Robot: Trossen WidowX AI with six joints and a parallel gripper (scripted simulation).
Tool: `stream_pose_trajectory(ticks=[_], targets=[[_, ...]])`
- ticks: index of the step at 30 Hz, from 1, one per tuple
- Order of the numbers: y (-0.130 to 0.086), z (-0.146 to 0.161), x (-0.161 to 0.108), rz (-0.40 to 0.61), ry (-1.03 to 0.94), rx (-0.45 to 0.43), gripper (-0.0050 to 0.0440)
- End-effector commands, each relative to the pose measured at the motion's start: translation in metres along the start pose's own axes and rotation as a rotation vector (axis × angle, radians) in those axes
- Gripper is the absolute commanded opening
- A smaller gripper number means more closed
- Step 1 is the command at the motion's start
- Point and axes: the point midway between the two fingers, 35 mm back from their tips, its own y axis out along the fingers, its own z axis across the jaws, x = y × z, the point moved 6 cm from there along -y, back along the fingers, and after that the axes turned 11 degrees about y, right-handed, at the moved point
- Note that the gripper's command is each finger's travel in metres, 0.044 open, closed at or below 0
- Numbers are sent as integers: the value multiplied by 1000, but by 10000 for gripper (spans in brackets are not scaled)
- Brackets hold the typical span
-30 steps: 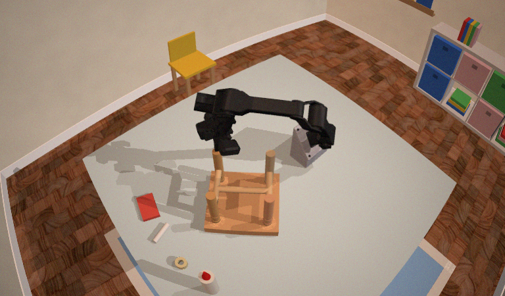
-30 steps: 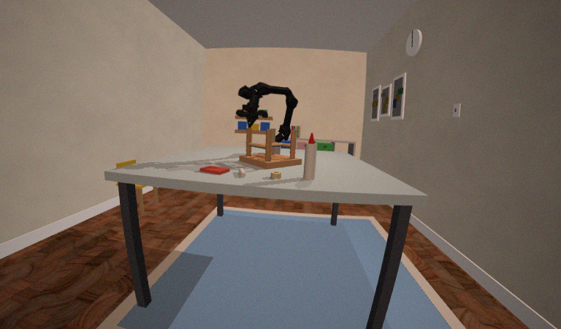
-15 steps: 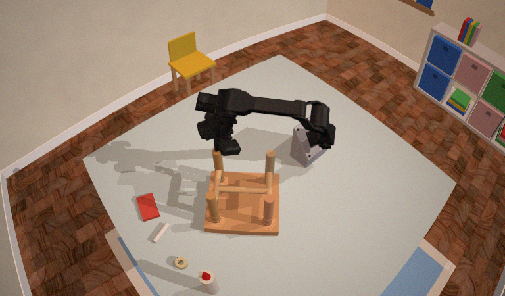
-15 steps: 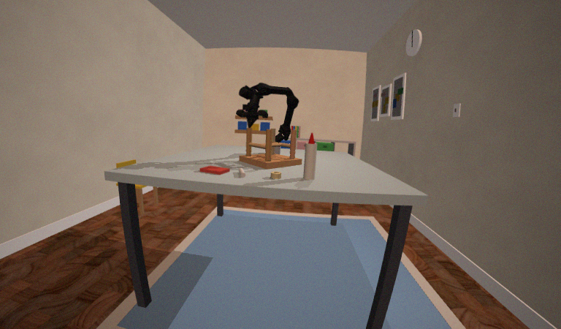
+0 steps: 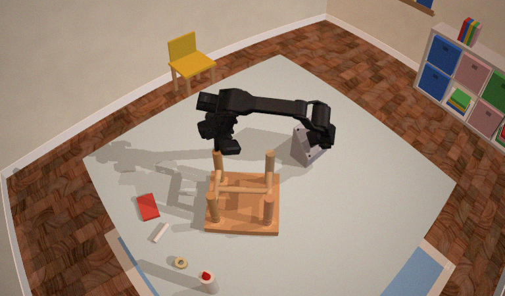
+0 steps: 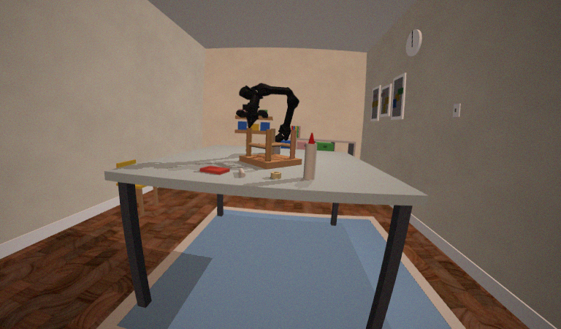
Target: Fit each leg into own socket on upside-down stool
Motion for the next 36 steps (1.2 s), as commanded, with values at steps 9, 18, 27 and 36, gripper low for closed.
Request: stream_pose_trajectory(ticks=[9,18,27,36], targets=[[24,1,-4,56,0,-10,0],[25,1,-5,56,0,-10,0],[26,1,-5,56,0,-10,0],[25,1,-5,55,0,-10,0]])
